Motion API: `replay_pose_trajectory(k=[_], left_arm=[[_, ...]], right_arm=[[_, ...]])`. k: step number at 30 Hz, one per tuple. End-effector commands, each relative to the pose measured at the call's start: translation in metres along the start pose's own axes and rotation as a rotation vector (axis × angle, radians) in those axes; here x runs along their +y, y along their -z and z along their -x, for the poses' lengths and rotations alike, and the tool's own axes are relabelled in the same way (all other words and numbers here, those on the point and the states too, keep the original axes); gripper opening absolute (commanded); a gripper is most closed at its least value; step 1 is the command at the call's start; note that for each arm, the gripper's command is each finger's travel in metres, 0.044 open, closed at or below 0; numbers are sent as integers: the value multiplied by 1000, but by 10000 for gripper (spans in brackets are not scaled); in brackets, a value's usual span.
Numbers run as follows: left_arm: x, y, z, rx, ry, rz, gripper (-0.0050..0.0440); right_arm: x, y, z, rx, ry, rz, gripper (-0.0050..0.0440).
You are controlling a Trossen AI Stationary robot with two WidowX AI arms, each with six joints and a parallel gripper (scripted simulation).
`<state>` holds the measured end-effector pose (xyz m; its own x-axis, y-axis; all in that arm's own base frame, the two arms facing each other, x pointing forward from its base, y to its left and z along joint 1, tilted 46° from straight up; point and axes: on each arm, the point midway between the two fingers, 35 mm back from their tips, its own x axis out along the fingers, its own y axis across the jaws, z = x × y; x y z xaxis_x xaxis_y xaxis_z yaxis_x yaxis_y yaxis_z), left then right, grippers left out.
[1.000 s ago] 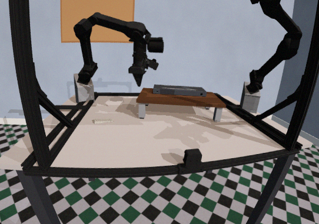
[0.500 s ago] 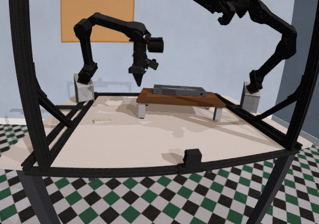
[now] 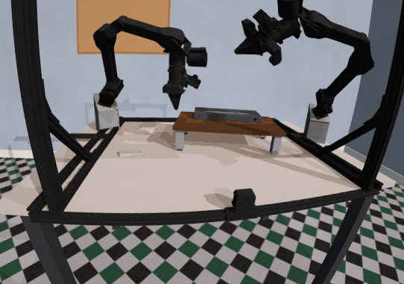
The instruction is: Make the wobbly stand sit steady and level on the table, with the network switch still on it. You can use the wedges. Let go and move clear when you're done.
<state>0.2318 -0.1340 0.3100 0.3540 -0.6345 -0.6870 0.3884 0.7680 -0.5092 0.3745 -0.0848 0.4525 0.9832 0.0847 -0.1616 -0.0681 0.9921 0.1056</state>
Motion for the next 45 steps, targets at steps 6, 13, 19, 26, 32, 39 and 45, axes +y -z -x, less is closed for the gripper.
replay_pose_trajectory(k=[6, 13, 19, 26, 32, 39, 45], left_arm=[[0, 0, 0, 0, 0, 0, 0], [0, 0, 0, 0, 0, 0, 0], [0, 0, 0, 0, 0, 0, 0], [0, 0, 0, 0, 0, 0, 0], [0, 0, 0, 0, 0, 0, 0], [0, 0, 0, 0, 0, 0, 0], [0, 0, 0, 0, 0, 0, 0]], right_arm=[[18, 116, -6, 394, -125, -203, 0], [26, 142, -2, 489, -156, -261, 0], [45, 192, 16, 692, -219, -399, 0], [77, 248, 52, 965, -307, -610, 0], [73, 240, 47, 935, -290, -589, 0], [80, 251, 56, 989, -311, -631, 0], [83, 256, 60, 1012, -320, -650, 0]])
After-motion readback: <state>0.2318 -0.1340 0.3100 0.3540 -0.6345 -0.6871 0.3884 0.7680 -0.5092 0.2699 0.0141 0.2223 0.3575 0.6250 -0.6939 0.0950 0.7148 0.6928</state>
